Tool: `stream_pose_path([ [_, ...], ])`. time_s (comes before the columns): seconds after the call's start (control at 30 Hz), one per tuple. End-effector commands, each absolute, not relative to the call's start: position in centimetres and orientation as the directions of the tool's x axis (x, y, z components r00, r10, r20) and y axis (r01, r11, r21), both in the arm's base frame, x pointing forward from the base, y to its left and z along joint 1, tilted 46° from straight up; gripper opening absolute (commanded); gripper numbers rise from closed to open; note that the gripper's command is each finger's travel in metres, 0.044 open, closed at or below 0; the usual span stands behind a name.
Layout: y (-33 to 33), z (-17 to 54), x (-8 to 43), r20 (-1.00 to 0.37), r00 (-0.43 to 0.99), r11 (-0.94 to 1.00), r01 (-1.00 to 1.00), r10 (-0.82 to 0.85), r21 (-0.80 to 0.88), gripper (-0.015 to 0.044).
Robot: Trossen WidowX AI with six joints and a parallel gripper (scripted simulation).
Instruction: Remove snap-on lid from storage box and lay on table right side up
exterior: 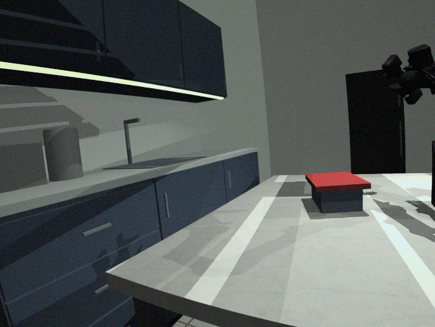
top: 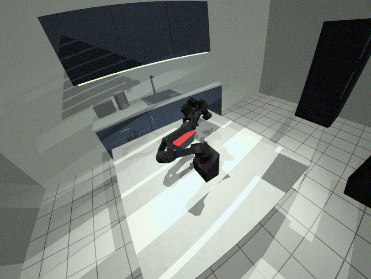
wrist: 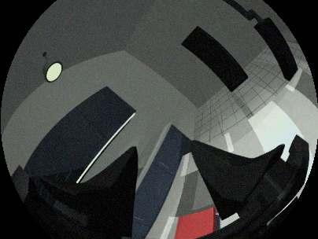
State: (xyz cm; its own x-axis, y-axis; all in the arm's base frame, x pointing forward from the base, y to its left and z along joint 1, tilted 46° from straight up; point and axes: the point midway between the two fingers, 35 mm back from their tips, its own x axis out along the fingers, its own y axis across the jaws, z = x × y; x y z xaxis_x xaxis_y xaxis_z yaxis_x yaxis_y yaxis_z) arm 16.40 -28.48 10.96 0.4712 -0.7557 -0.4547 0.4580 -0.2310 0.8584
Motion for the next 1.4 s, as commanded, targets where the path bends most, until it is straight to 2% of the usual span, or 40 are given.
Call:
stream_pose_path([
  [0.0, -26.3, 7.7, 20.3, -0.544, 0.637, -0.241, 0.502, -0.546, 0.831, 0.0235],
  [0.17, -21.5, 3.4, 24.2, -0.592, 0.787, -0.281, 0.536, -0.174, 0.796, 0.0235],
  [0.27, -19.9, 2.4, 25.0, -0.580, 0.813, -0.299, 0.541, -0.057, 0.787, 0.0235],
  [0.37, -16.3, 0.8, 26.2, -0.515, 0.838, -0.347, 0.544, 0.180, 0.764, 0.0235],
  [0.5, -11.9, -0.3, 26.8, -0.346, 0.825, -0.436, 0.538, 0.446, 0.721, 0.0235],
  [0.63, -10.5, -0.4, 26.7, -0.267, 0.812, -0.475, 0.534, 0.519, 0.700, 0.0235],
  [1.03, -10.2, -0.9, 26.9, -0.270, 0.811, -0.473, 0.536, 0.520, 0.699, 0.0235],
  [1.37, -5.9, -5.0, 27.4, -0.265, 0.812, -0.477, 0.534, 0.520, 0.698, 0.0235],
])
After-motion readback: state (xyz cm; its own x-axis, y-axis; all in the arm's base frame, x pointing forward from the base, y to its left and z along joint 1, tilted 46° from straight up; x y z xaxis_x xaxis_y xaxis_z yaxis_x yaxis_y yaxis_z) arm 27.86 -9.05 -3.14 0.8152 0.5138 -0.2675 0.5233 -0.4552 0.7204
